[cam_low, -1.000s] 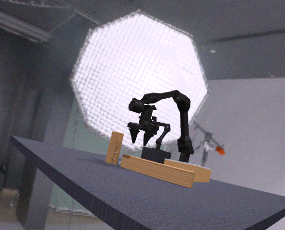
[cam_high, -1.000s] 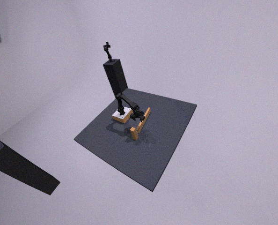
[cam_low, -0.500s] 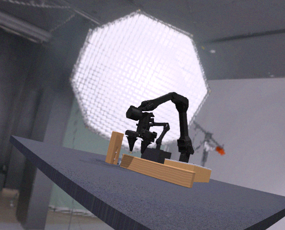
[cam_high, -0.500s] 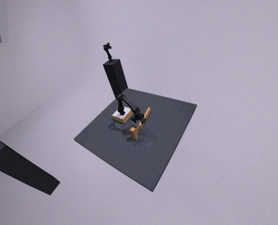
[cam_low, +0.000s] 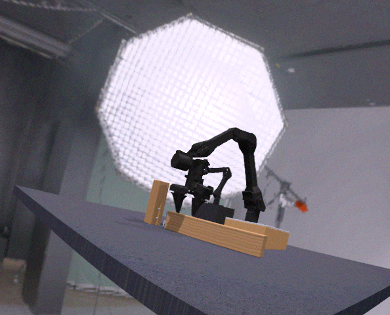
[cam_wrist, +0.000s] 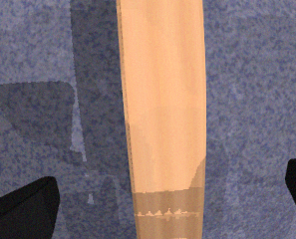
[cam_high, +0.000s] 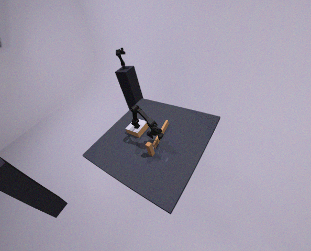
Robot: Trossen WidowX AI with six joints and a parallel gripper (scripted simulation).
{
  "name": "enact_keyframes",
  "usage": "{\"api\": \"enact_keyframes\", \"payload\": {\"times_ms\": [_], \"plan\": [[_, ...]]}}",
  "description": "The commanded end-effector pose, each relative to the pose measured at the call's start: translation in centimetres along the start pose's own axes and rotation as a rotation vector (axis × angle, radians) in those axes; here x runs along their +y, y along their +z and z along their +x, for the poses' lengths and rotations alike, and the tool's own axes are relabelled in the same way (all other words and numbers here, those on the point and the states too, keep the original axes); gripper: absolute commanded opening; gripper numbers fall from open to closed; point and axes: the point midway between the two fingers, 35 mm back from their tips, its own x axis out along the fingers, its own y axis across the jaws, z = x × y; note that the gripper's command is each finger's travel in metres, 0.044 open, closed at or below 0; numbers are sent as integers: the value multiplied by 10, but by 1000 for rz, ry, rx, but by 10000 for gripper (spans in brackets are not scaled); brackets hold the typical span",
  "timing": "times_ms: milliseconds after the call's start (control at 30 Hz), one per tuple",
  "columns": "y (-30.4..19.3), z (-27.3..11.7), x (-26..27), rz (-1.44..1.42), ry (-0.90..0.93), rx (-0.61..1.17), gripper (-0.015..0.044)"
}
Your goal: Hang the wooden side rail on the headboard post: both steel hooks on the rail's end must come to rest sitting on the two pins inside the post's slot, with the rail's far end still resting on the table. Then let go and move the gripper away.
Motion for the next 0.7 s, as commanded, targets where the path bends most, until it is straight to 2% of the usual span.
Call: {"api": "enact_keyframes", "payload": {"times_ms": [0,667], "plan": [[1,8,1,-4,7,-8,440],[2,40,2,-4,7,-7,440]]}}
